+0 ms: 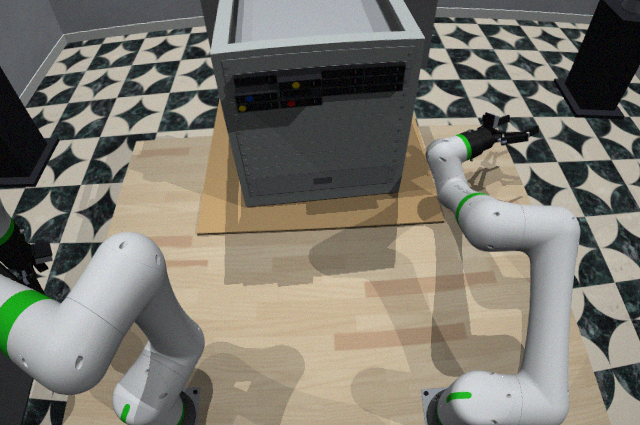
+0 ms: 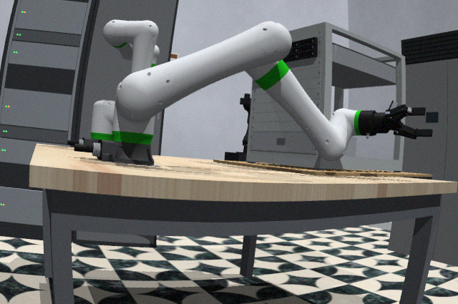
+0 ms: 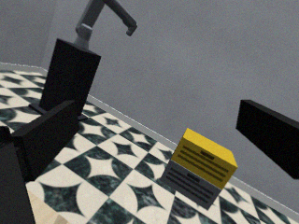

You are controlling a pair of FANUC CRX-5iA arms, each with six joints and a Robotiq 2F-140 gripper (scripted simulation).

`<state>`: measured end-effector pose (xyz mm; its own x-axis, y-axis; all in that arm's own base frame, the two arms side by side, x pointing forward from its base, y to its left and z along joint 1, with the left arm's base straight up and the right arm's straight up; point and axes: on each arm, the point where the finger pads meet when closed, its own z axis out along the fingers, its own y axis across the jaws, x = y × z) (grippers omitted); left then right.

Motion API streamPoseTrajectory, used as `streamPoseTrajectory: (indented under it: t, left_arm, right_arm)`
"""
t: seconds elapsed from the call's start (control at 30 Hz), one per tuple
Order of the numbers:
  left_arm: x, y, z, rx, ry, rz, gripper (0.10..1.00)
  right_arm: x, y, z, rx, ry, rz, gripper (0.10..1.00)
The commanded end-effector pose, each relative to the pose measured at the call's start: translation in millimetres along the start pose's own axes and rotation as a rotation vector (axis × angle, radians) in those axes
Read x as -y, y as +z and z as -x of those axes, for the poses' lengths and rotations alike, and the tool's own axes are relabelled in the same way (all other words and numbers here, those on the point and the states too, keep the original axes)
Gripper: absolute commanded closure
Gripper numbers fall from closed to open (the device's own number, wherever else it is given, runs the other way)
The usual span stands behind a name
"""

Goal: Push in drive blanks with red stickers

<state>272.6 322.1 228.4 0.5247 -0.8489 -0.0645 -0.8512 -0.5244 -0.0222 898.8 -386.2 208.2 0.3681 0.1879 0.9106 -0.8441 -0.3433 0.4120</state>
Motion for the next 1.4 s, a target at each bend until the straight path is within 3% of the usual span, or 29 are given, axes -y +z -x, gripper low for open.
streamPoseTrajectory:
  t: [0.0,0.23,0.5,0.57,0.67,0.9,1.07,1.13,1.37]
  left_arm:
    - [0.2,-2.0,12.1,0.002,-0.105,0.007,0.098]
    - [-6.0,-6.5,56.7,-0.004,-0.471,0.016,0.098]
    - [-16.9,-10.6,100.8,-0.007,-0.833,0.026,0.098]
    - [-16.9,-10.6,100.8,-0.007,-0.833,0.026,0.098]
    - [-24.7,-12.7,124.1,-0.008,-1.025,0.032,0.098]
    - [-40.3,-15.9,161.3,-0.009,-1.336,0.042,0.098]
    - [-54.0,-18.1,187.9,-0.008,-1.563,0.05,0.098]
    - [-54.0,-18.1,187.9,-0.008,-1.563,0.05,0.098]
    - [-79.5,-21.5,228.4,-0.006,-1.921,0.063,0.098]
  right_arm:
    - [-1.6,-2.8,-2.7,-0.005,-0.001,-0.002,0.098]
    - [-7.3,-27.3,-9.5,-0.035,-0.026,-0.023,0.098]
    - [-16.7,-69.4,-21.0,-0.086,-0.069,-0.061,0.098]
    - [-16.7,-69.4,-21.0,-0.086,-0.069,-0.061,0.098]
    - [-21.7,-90.6,-27.8,-0.112,-0.093,-0.077,0.098]
    - [-36.6,-151.1,-45.7,-0.186,-0.158,-0.126,0.098]
    - [-49.9,-206.6,-62.2,-0.254,-0.218,-0.171,0.098]
    - [-49.9,-206.6,-62.2,-0.254,-0.218,-0.171,0.098]
    - [-72.9,-304.5,-91.7,-0.374,-0.324,-0.251,0.098]
